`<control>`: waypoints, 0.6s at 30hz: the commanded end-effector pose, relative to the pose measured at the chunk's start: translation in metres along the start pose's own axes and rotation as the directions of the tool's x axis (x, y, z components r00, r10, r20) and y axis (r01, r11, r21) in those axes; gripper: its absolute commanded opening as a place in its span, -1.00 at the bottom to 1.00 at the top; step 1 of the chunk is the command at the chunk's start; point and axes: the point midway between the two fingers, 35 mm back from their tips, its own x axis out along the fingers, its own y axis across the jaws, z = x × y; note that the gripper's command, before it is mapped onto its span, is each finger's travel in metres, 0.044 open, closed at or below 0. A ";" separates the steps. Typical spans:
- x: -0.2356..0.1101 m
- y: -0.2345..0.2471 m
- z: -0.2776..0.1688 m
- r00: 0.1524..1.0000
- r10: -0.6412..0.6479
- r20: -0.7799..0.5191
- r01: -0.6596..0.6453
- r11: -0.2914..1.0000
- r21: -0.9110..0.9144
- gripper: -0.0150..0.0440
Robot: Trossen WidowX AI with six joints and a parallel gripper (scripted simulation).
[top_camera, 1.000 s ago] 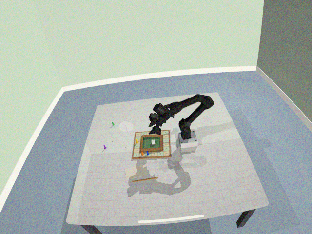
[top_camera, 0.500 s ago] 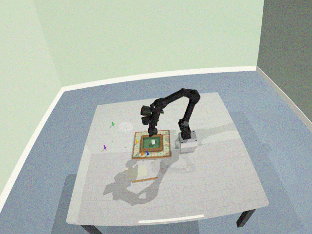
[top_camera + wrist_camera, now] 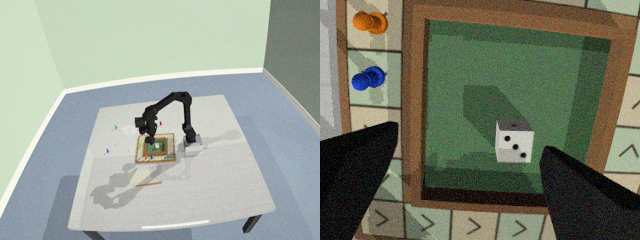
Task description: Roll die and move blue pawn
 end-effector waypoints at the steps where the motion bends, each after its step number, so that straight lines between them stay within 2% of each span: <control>1: 0.020 0.060 0.007 0.998 -0.002 -0.055 0.012 0.984 0.177 0.29; 3: 0.027 0.080 0.006 0.997 -0.007 -0.071 0.024 0.971 0.239 0.19; 13: 0.028 0.080 0.005 0.997 -0.008 -0.073 0.025 0.969 0.247 0.19; 18: 0.043 0.080 0.004 0.997 -0.008 -0.073 0.026 0.969 0.247 0.19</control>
